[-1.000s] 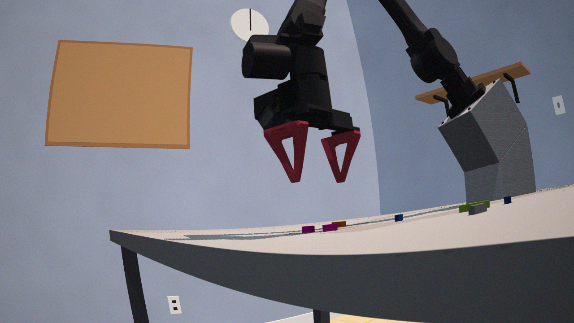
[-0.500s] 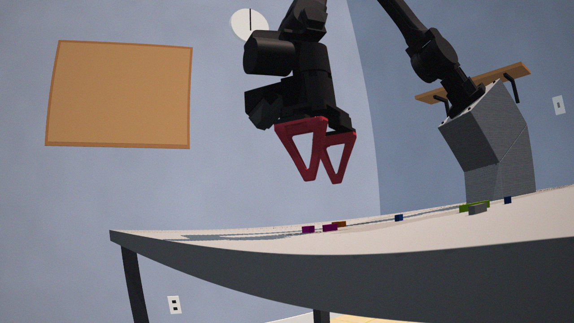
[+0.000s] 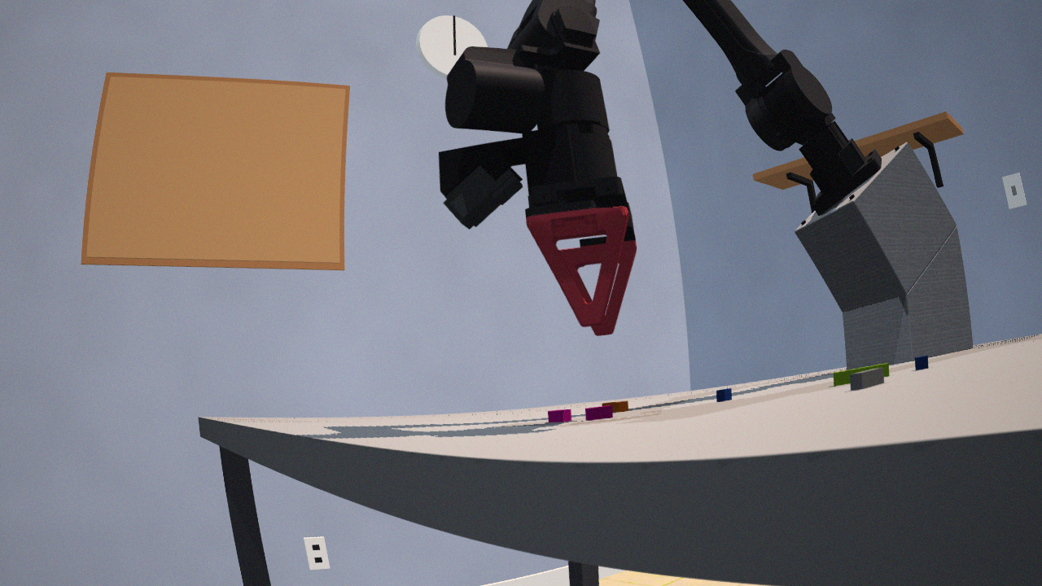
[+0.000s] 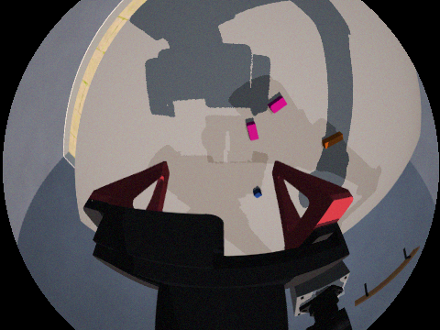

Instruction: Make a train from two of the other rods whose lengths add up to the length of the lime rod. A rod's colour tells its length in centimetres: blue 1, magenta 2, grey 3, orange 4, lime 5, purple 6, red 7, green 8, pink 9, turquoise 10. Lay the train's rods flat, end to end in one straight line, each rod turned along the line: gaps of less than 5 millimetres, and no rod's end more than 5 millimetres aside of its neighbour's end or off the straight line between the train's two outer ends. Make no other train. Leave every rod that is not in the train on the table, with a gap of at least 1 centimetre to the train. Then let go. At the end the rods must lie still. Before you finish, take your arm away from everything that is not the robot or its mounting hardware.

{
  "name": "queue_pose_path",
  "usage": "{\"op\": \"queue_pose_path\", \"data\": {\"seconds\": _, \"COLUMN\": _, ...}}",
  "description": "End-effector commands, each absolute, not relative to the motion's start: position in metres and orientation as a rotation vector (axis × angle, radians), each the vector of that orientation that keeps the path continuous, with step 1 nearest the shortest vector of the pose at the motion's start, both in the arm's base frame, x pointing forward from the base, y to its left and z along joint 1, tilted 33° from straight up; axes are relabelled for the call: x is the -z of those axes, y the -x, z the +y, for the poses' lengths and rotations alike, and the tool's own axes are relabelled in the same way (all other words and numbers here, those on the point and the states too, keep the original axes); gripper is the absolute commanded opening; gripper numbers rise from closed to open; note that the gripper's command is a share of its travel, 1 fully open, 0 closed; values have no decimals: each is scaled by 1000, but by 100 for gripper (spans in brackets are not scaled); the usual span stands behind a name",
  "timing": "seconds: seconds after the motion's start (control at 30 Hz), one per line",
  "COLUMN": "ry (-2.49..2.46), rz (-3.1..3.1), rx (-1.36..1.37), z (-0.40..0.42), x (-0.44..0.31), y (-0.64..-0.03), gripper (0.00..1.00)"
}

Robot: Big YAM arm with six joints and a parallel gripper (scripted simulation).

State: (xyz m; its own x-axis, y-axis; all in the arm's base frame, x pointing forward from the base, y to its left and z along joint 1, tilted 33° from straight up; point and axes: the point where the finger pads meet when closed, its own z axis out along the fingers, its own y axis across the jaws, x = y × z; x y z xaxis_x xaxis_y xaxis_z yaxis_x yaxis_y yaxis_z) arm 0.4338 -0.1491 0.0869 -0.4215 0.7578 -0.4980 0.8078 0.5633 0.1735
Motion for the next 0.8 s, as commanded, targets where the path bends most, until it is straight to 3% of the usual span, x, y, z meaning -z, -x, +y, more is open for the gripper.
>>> {"op": "queue_pose_path", "data": {"seconds": 0.0, "ry": -1115, "rz": 2320, "rx": 145, "z": -143, "x": -97, "y": -451, "gripper": 100}}
{"op": "queue_pose_path", "data": {"seconds": 0.77, "ry": -573, "rz": 2540, "rx": 306, "z": -118, "x": -92, "y": -465, "gripper": 100}}
